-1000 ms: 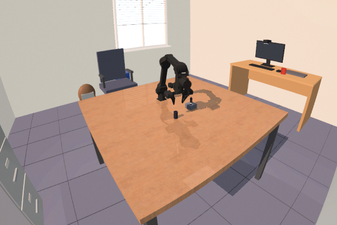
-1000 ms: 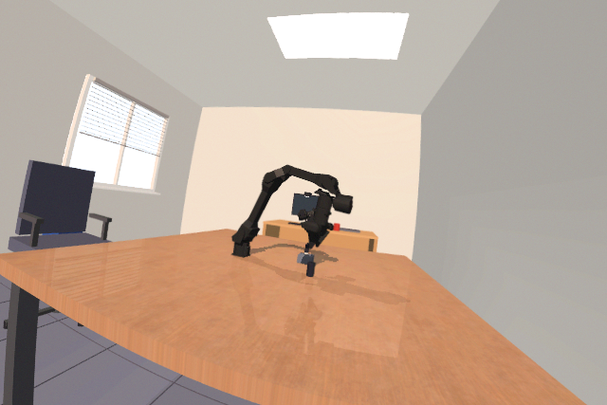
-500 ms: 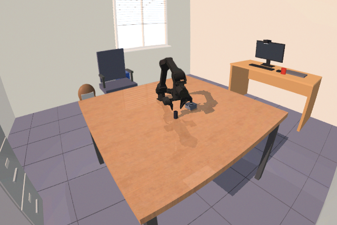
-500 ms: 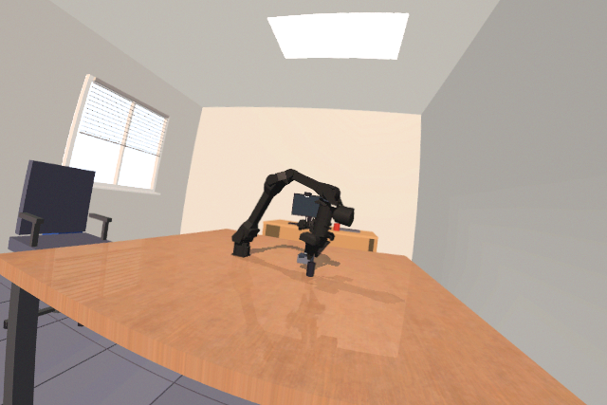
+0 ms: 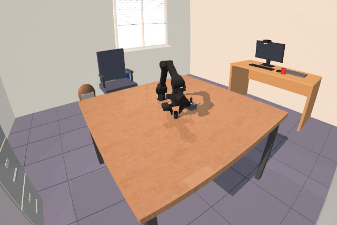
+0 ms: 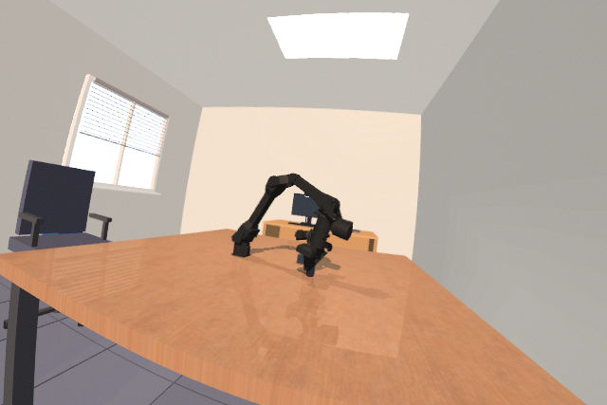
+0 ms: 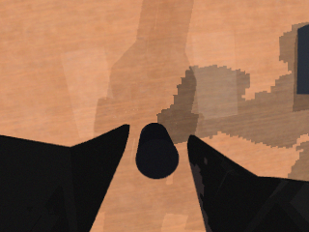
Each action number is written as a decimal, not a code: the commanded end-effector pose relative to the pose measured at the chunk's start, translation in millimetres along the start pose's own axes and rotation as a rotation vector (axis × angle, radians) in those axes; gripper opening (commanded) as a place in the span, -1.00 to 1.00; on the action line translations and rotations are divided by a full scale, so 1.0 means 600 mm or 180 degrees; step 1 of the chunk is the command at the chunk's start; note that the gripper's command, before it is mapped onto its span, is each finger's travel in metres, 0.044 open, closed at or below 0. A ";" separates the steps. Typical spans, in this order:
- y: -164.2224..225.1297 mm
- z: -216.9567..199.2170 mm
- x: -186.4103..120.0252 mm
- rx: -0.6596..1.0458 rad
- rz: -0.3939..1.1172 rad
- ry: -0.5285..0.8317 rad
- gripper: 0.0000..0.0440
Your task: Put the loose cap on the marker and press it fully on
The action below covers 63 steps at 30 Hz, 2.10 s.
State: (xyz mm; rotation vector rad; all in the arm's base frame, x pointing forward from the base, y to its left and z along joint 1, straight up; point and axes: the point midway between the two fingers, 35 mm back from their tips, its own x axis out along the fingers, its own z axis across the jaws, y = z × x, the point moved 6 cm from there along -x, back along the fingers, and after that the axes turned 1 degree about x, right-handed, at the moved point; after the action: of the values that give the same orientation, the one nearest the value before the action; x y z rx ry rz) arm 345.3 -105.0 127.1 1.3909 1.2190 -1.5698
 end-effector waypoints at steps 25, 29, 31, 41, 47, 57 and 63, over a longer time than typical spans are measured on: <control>-0.045 -0.086 -0.100 -0.0397 0.0415 -0.0160 -0.89; -0.064 -0.114 -0.110 -0.0474 0.0392 -0.0140 -0.92; -0.074 -0.127 -0.114 -0.0513 0.0378 -0.0135 -0.94; -0.131 -0.192 -0.126 -0.0717 0.0287 -0.0144 -1.00; -0.169 -0.227 -0.129 -0.0845 0.0239 -0.0173 -1.00; -0.220 -0.264 -0.131 -0.1010 0.0204 -0.0225 -1.00; -0.232 -0.270 -0.127 -0.1055 0.0203 -0.0242 -1.00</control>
State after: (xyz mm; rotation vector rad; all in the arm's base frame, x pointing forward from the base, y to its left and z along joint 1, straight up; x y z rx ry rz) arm 284.5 83.1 232.6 1.1360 1.3019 -1.2950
